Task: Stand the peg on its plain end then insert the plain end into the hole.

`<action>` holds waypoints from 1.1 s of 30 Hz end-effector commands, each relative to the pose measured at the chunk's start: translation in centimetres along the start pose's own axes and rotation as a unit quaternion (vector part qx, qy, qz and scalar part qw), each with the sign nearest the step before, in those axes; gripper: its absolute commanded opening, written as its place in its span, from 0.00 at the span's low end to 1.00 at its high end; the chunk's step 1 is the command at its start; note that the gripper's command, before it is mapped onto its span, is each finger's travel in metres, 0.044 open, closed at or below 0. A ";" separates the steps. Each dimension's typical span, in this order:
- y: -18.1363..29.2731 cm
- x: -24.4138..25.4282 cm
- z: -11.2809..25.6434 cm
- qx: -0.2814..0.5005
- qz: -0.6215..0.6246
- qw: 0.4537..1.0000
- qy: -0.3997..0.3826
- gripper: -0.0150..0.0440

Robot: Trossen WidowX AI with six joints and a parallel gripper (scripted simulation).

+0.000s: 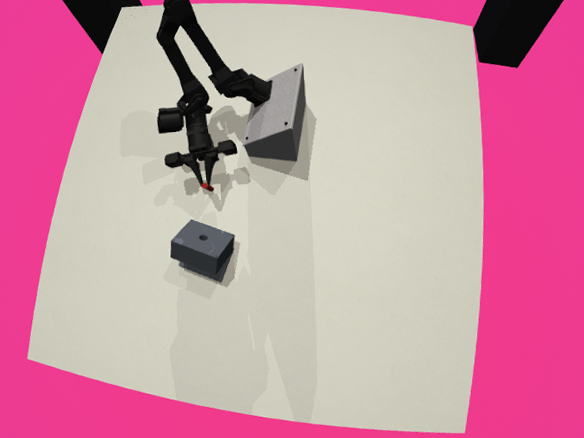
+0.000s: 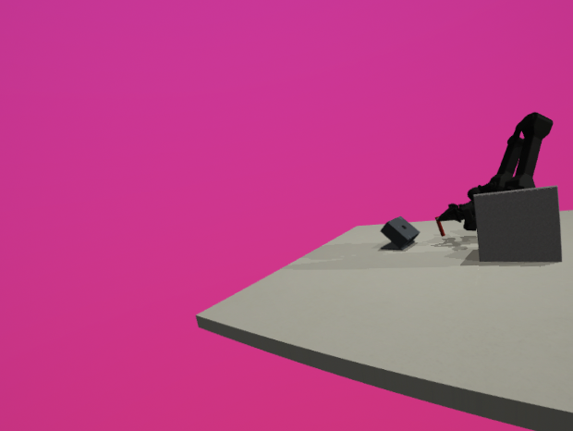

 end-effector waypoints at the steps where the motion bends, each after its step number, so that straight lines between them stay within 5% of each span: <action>1: -0.1 0.0 0.0 0.000 0.000 1.000 0.000 0.34; 33: -1.4 0.1 -0.1 -0.013 -0.008 1.000 -0.010 0.34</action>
Point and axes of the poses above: the point midway between the two fingers, 35 mm back from their tips, its own z axis back along the fingers, its own x axis across the jaws, y = z × x, the point moved 7 cm from there along z, back along the fingers, and after that the axes turned 6 degrees about z, right-handed, at the moved point
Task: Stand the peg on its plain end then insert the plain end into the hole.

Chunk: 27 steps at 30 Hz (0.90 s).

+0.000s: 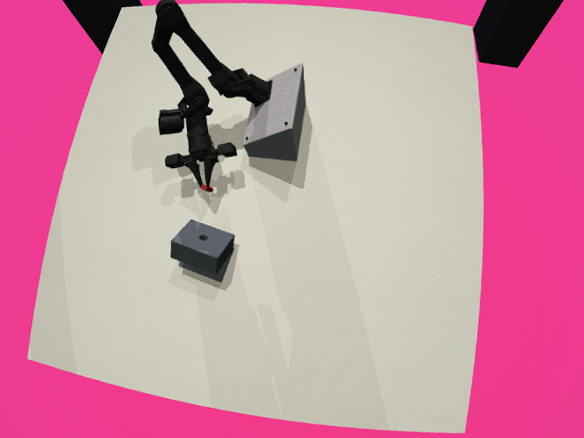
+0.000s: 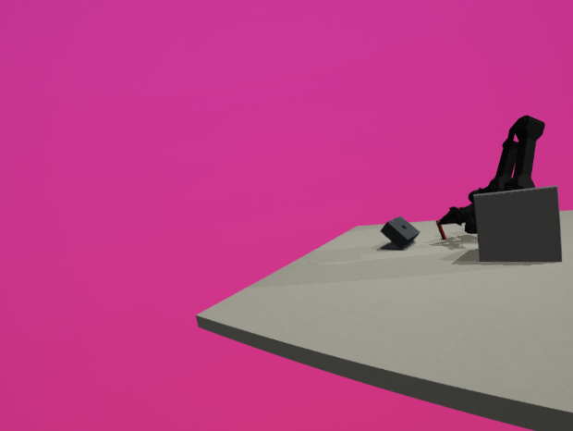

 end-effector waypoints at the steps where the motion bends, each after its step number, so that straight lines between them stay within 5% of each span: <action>1: -0.1 0.0 0.0 0.000 0.000 1.000 0.000 0.34; 27: -1.2 0.0 -0.1 -0.011 -0.008 1.000 -0.007 0.34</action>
Point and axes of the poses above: the point midway between the two fingers, 35 mm back from their tips, its own z axis back along the fingers, its own x axis across the jaws, y = z × x, the point moved 7 cm from there along z, back along the fingers, and after that the axes turned 6 degrees about z, right-handed, at the moved point
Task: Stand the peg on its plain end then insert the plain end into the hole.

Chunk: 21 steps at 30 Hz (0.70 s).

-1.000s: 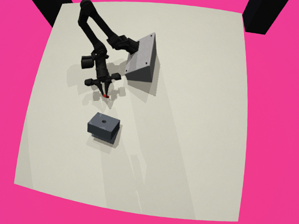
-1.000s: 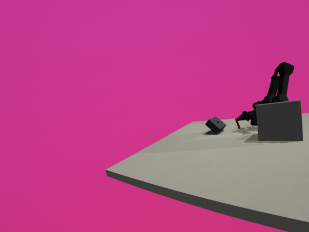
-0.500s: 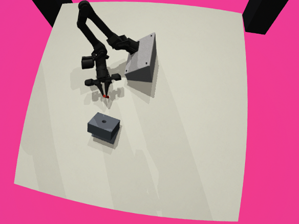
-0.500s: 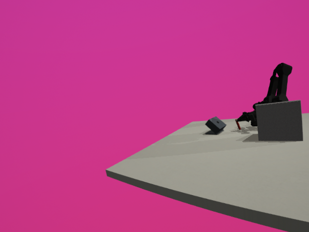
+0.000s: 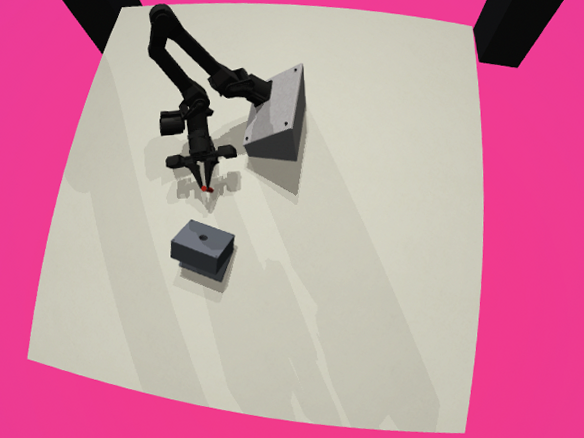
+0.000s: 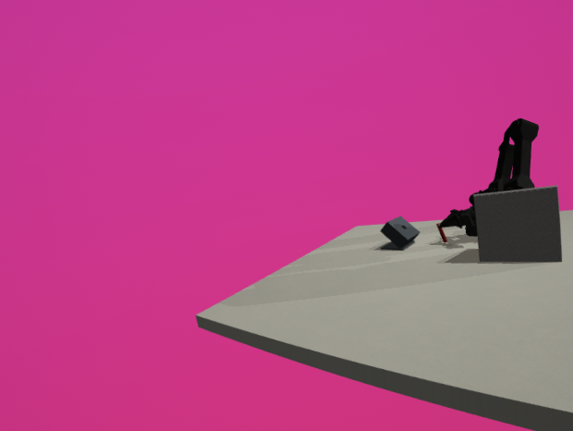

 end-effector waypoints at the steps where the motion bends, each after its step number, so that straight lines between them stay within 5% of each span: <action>1: -0.1 0.0 0.0 0.000 0.000 1.000 0.000 0.34; 21: -0.7 0.0 0.2 -0.001 -0.005 1.000 -0.002 0.34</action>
Point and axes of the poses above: the point midway between the two fingers, 35 mm back from their tips, its own z axis back along the fingers, its own x axis across the jaws, y = z × x, the point moved 7 cm from there along z, back along the fingers, and after that the axes turned 6 degrees about z, right-handed, at the moved point
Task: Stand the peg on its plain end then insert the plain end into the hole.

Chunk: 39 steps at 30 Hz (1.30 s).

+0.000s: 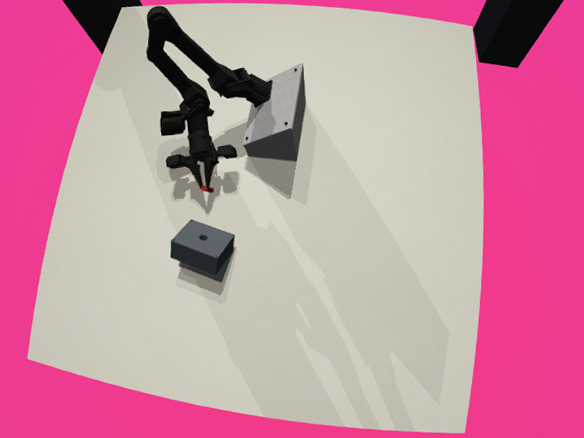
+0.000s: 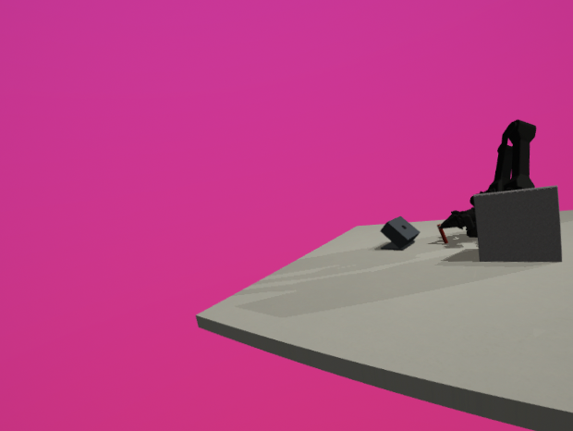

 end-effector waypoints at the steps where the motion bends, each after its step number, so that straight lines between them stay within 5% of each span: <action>1: -0.2 0.0 0.1 0.000 0.000 1.000 0.000 0.34; 39: -1.1 -0.2 0.9 0.033 0.008 0.999 0.002 0.34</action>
Point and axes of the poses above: the point midway between the two fingers, 35 mm back from their tips, its own z axis back along the fingers, its own x axis across the jaws, y = z × x, the point moved 7 cm from there along z, back along the fingers, and after that the axes turned 6 degrees about z, right-handed, at the moved point
